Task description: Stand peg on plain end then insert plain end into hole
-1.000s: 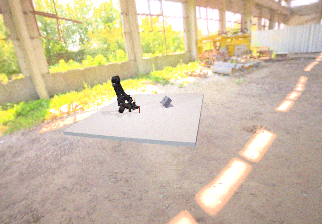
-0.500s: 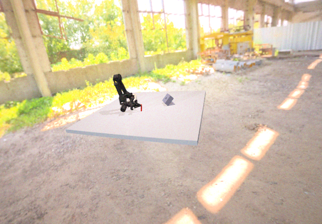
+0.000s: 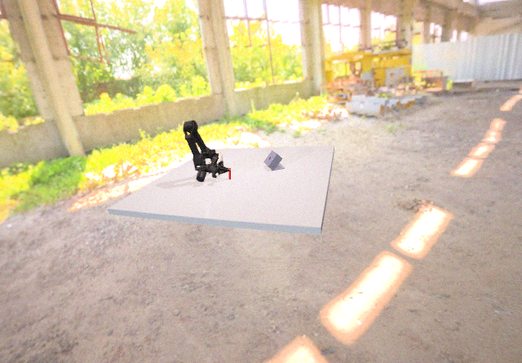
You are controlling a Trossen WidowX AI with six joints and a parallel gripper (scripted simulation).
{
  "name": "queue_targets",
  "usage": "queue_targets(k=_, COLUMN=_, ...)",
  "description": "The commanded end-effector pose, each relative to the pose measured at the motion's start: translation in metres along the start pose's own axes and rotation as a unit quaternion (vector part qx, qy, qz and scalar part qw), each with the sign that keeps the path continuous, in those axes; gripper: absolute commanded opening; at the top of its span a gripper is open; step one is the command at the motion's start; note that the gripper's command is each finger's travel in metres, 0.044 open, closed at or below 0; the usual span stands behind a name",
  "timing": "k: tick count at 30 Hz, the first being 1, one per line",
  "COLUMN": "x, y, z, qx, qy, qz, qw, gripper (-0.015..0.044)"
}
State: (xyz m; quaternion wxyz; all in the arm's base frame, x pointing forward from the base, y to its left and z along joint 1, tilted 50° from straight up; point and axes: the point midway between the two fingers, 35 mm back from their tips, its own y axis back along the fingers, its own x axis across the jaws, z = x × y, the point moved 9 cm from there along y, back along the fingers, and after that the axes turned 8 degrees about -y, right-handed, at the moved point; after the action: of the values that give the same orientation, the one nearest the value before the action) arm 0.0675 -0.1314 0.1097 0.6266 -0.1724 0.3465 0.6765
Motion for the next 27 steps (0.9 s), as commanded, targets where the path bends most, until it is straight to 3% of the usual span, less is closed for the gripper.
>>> queue_targets(k=1, x=-0.0004, y=0.0010, z=-0.0023, qx=0.001, qy=0.000, qz=0.000, qw=1.000, gripper=0.0049)
queue_targets(k=15, x=0.0000, y=0.0027, z=-0.0053, qx=-0.010, qy=0.002, qz=0.000, qw=1.000, gripper=0.0049)
queue_targets(k=19, x=0.0006, y=0.0019, z=-0.0033, qx=-0.012, qy=0.002, qz=-0.001, qw=1.000, gripper=0.0130)
queue_targets(k=27, x=0.0006, y=0.0019, z=-0.0033, qx=-0.012, qy=0.002, qz=-0.001, qw=1.000, gripper=0.0130)
